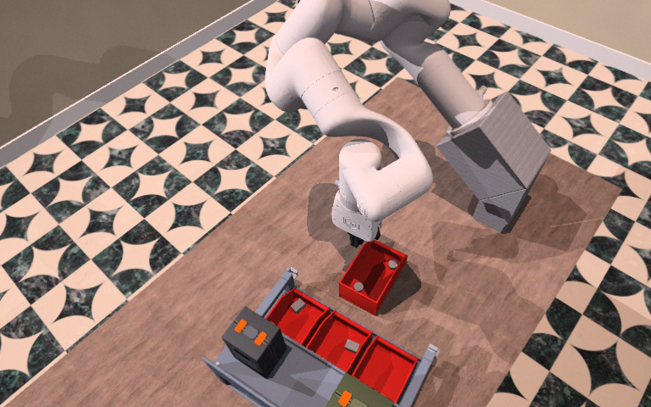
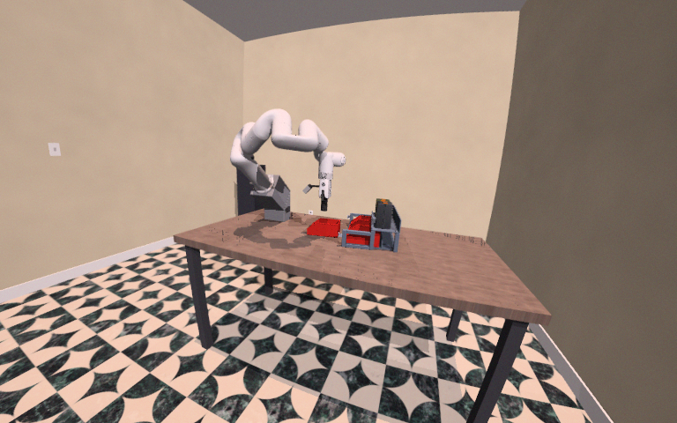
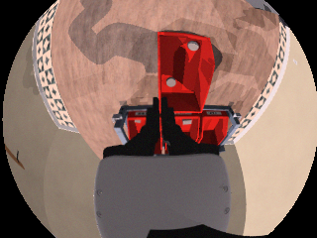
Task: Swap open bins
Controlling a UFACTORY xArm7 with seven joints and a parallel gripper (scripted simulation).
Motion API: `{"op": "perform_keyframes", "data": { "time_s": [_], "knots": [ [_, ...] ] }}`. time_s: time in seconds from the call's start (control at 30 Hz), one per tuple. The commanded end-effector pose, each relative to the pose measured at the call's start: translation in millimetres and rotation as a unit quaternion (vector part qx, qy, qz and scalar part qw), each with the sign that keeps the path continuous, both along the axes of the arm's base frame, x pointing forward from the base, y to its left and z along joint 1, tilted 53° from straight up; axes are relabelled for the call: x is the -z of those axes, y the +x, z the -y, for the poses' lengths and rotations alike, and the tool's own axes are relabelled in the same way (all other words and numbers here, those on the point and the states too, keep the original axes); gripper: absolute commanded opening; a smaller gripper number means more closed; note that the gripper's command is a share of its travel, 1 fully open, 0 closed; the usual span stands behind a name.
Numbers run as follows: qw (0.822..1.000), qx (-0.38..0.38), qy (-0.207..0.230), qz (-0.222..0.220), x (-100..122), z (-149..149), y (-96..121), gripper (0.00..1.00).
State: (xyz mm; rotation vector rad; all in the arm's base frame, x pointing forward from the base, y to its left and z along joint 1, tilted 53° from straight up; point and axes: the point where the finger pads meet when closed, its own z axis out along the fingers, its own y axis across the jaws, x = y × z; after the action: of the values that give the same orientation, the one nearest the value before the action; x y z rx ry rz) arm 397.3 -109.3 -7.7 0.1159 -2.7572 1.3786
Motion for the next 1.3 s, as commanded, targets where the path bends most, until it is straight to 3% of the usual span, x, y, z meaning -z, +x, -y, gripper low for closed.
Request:
{"op": "perform_keyframes", "data": {
  "time_s": [0.0, 0.5, 0.67, 0.8, 0.97, 1.03, 1.1, 1.27],
  "knots": [
    [1.0, -0.001, 0.001, 0.001, -0.3, -1.8, 1.0, 0.0],
    [1.0, -0.002, 0.001, 0.001, -0.2, -1.8, 1.2, 0.0],
    [1.0, -0.014, 0.007, 0.011, 3.3, -2.1, 10.8, 0.0],
    [0.998, -0.046, 0.022, 0.035, 11.9, -4.5, 35.4, 0.0],
    [0.987, -0.121, 0.064, 0.081, 30.5, -18.5, 91.6, 0.0],
    [0.987, -0.121, 0.064, 0.081, 30.5, -18.5, 91.6, 0.0],
    [0.978, -0.161, 0.09, 0.099, 40.0, -31.1, 120.3, 0.0],
    [0.964, -0.206, 0.121, 0.114, 50.3, -49.1, 150.2, 0.0]
  ]
}}
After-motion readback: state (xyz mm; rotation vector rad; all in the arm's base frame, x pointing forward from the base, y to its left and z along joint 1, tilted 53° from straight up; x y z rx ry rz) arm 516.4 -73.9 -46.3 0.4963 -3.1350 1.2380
